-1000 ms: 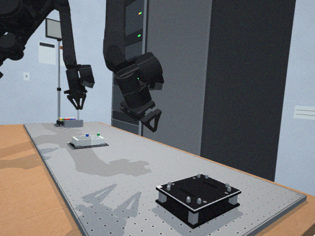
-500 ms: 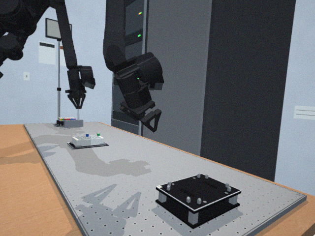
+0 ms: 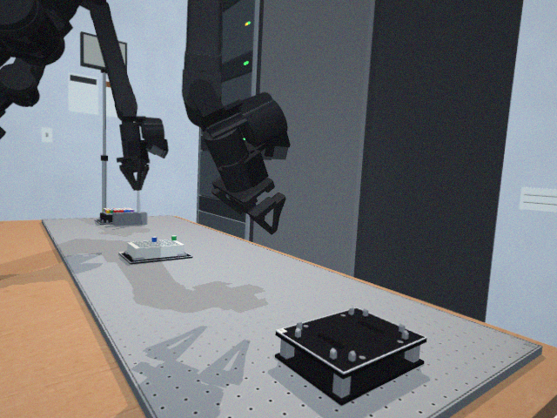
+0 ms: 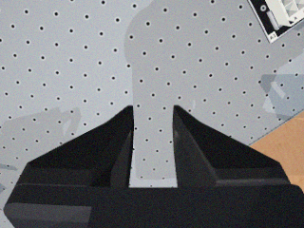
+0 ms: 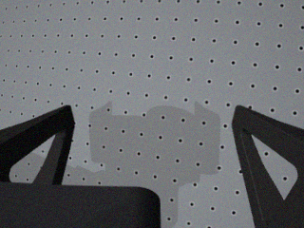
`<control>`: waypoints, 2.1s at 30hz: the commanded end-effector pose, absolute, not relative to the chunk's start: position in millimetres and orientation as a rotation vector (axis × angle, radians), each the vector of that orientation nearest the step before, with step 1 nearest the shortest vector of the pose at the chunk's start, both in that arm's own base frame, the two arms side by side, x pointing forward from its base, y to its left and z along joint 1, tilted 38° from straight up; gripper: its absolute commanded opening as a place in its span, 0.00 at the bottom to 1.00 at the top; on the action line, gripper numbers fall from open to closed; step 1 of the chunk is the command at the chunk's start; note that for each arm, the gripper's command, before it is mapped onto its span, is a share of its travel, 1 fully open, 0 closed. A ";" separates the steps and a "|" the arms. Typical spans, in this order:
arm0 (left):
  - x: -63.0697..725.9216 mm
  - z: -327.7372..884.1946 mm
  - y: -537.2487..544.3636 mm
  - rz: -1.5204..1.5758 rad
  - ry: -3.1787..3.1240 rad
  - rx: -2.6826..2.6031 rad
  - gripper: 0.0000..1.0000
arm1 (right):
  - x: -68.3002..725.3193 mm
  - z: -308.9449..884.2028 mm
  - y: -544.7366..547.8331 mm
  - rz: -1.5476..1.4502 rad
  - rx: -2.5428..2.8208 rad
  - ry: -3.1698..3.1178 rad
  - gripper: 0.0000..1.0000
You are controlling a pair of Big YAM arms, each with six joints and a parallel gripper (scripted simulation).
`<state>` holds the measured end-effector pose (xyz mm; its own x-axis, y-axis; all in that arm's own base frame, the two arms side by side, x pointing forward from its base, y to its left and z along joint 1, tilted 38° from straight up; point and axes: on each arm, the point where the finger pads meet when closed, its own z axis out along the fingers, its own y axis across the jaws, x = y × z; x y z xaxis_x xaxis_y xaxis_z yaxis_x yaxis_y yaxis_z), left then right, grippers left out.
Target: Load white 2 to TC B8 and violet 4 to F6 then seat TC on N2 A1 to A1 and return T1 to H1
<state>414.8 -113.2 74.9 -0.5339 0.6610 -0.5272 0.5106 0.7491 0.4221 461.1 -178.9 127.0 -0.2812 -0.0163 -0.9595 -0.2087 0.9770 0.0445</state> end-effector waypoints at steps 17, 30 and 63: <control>409.5 107.0 -42.0 0.235 2.364 0.542 0.25 | 462.4 131.6 -180.5 0.179 -0.169 1.840 1.00; 389.1 109.6 -1.0 0.227 2.414 0.444 0.25 | 462.4 131.6 -180.5 0.179 -0.169 1.840 1.00; 350.3 125.9 68.5 0.157 2.496 0.043 0.25 | 462.4 131.6 -180.5 0.179 -0.169 1.840 1.00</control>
<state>351.5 69.1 130.1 -0.7867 0.0684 -0.6135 -0.0146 0.9915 0.1293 461.1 -178.9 127.0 -0.2812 -0.0163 -0.9595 -0.2087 0.9770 0.0445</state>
